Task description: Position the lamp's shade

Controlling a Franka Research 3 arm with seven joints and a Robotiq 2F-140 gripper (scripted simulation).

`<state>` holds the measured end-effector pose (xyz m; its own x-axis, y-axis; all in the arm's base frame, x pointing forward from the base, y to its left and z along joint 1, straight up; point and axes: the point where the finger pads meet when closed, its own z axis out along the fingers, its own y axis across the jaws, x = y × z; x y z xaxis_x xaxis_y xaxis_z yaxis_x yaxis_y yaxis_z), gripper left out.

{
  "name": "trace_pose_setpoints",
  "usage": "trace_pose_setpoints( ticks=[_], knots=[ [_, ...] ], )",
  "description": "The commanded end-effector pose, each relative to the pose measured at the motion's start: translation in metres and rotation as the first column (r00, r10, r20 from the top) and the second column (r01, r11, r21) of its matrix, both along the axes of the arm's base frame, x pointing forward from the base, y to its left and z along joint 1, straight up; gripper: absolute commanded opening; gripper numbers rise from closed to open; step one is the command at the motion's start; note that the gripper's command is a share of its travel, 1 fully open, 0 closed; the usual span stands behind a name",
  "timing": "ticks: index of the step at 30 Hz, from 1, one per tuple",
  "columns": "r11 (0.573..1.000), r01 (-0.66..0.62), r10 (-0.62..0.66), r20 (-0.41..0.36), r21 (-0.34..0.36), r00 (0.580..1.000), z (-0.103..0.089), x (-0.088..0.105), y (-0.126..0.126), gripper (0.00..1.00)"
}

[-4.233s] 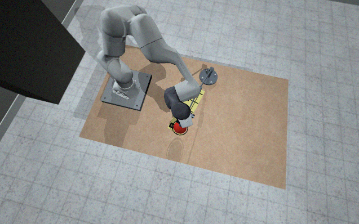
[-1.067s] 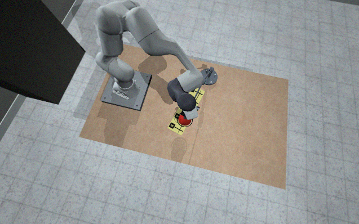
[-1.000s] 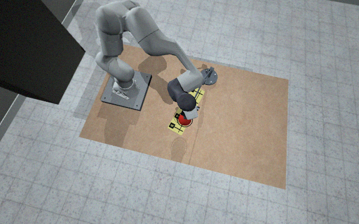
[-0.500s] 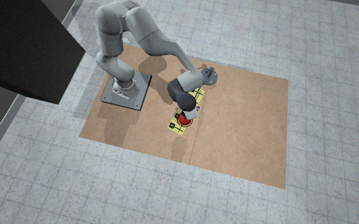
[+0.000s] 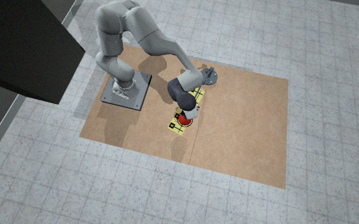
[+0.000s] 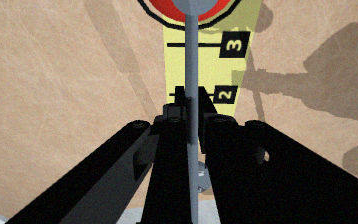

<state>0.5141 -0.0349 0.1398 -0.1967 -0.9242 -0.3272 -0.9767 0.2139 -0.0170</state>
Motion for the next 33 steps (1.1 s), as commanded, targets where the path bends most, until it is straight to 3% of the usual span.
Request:
trace_pose_setpoints(
  ticks=[1, 16, 17, 33],
  knots=[
    [1.000, -0.008, 0.008, -0.006, 0.015, 1.000, 0.000, 0.000, 0.014, 0.10],
    [1.000, -0.008, 0.008, -0.006, 0.015, 1.000, 0.000, 0.000, 0.020, 0.10],
    [1.000, -0.007, 0.007, -0.006, 0.014, 1.000, 0.000, 0.000, 0.019, 1.00],
    [1.000, 0.004, -0.004, 0.001, -0.005, 1.000, 0.000, 0.000, 0.002, 1.00]
  ],
)
